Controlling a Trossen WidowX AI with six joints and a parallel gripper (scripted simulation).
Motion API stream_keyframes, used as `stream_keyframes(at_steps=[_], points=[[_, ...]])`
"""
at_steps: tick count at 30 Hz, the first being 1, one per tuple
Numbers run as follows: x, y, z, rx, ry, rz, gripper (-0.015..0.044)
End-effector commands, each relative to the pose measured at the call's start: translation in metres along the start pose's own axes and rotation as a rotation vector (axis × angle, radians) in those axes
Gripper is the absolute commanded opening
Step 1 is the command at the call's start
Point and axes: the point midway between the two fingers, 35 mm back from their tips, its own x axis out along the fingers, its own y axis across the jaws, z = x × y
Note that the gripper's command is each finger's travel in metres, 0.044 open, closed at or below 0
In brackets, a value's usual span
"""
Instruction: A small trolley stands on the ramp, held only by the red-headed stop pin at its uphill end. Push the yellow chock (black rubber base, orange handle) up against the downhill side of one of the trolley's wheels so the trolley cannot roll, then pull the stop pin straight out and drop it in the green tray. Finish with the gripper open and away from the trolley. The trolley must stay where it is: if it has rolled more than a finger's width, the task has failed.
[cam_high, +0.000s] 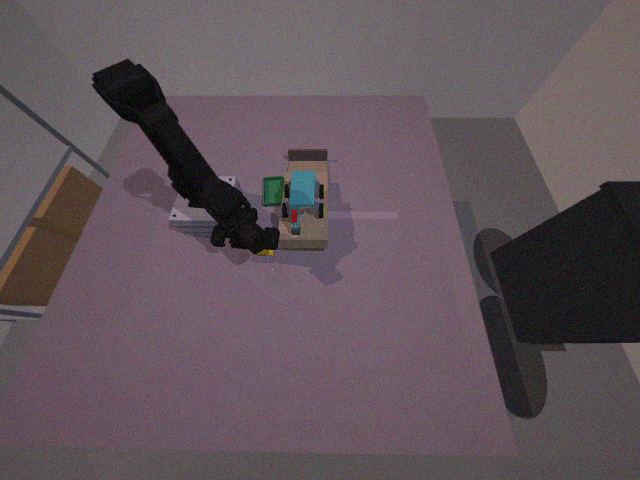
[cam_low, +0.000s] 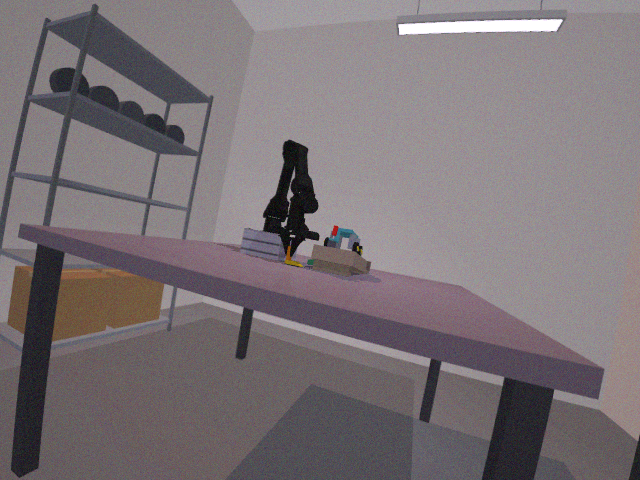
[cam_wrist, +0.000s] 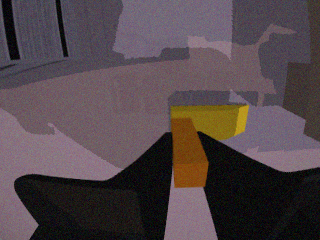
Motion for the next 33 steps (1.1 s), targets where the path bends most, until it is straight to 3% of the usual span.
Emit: stream_keyframes(at_steps=[1,33], points=[[-0.006,0.000,0.000,0.001,-0.002,0.000,0.0000],[-0.128,0.001,-0.001,0.003,-0.005,0.001,0.0000]])
